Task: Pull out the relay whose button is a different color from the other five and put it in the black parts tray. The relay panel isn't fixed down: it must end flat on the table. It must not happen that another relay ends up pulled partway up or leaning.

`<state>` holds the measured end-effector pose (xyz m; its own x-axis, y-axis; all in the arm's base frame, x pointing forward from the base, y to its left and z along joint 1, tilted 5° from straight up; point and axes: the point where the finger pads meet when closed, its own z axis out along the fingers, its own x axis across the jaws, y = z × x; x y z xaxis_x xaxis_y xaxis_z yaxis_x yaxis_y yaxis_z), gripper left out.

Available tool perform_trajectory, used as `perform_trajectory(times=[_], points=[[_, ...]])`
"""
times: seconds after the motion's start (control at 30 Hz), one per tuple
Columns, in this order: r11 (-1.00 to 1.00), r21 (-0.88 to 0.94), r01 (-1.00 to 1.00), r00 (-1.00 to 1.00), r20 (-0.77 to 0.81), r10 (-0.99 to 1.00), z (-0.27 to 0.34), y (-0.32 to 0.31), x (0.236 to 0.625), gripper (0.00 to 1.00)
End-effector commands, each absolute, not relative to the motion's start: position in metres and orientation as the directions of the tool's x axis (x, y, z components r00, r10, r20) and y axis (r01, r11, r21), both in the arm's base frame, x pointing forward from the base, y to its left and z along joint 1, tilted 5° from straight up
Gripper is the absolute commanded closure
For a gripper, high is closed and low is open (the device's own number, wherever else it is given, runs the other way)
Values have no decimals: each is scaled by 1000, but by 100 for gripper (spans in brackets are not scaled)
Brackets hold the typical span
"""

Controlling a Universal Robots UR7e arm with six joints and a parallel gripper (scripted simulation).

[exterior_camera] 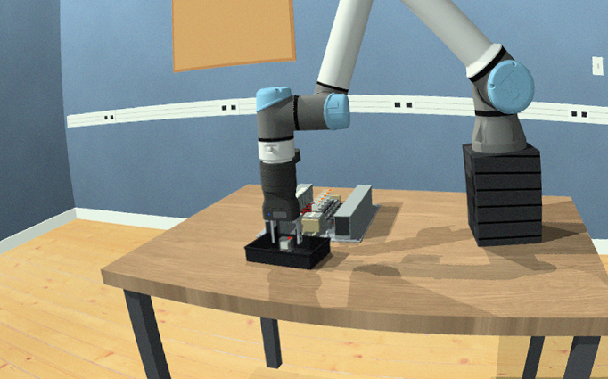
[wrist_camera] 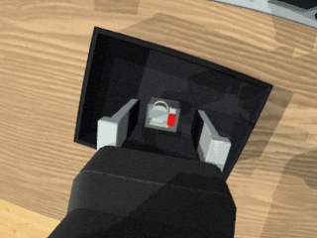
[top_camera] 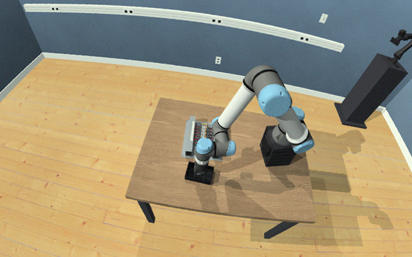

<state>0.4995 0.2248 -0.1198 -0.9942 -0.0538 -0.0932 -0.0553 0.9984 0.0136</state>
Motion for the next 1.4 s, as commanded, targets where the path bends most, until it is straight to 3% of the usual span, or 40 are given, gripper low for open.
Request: perform_trajectory(times=[0.0, 1.37], points=[[998, 14, -55, -994, -95, -54, -117, 225, 500, 2], [998, 14, -55, -994, -95, -54, -103, 225, 499, 2]])
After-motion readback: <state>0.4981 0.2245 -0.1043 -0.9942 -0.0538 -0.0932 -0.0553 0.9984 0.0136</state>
